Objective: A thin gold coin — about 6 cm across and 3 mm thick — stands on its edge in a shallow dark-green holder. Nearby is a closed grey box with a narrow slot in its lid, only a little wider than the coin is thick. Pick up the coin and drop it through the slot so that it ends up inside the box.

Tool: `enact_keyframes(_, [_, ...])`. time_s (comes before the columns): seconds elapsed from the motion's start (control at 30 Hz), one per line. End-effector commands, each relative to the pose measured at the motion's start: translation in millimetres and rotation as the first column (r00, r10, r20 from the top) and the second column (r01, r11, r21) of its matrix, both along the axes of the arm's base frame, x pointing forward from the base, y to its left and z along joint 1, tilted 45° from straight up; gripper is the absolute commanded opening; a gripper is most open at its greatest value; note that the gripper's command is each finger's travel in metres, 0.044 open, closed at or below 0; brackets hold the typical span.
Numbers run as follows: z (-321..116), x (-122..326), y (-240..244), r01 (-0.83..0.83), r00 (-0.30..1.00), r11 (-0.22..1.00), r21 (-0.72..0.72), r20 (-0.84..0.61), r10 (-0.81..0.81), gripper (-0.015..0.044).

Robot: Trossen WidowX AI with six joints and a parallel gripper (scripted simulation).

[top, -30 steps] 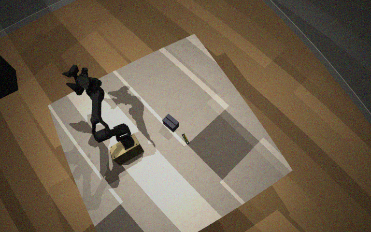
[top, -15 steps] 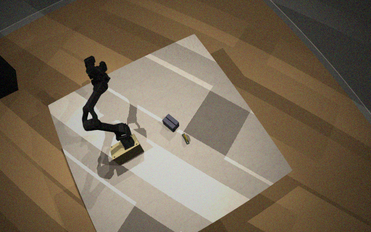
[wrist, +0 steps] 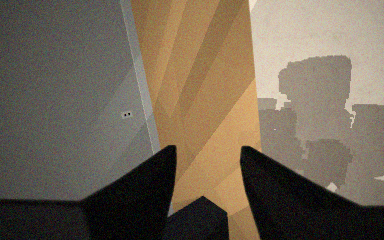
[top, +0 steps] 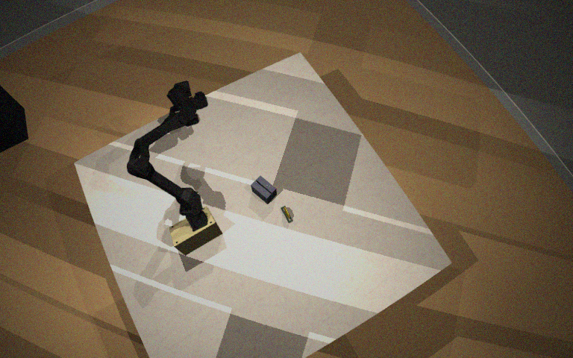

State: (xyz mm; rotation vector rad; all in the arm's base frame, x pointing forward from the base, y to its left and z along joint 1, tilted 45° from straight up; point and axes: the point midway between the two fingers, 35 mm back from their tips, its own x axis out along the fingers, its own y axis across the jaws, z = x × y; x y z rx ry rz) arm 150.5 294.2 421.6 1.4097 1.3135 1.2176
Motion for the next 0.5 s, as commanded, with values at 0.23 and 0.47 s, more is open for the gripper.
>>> enact_keyframes(0.23, [-115,152,-15,0.254,0.937,0.901,-0.353,-0.142,-0.320,0.0161])
enact_keyframes(0.47, [-199,225,-69,0.338,0.843,0.767,-0.546,-0.188,-0.505,0.0161])
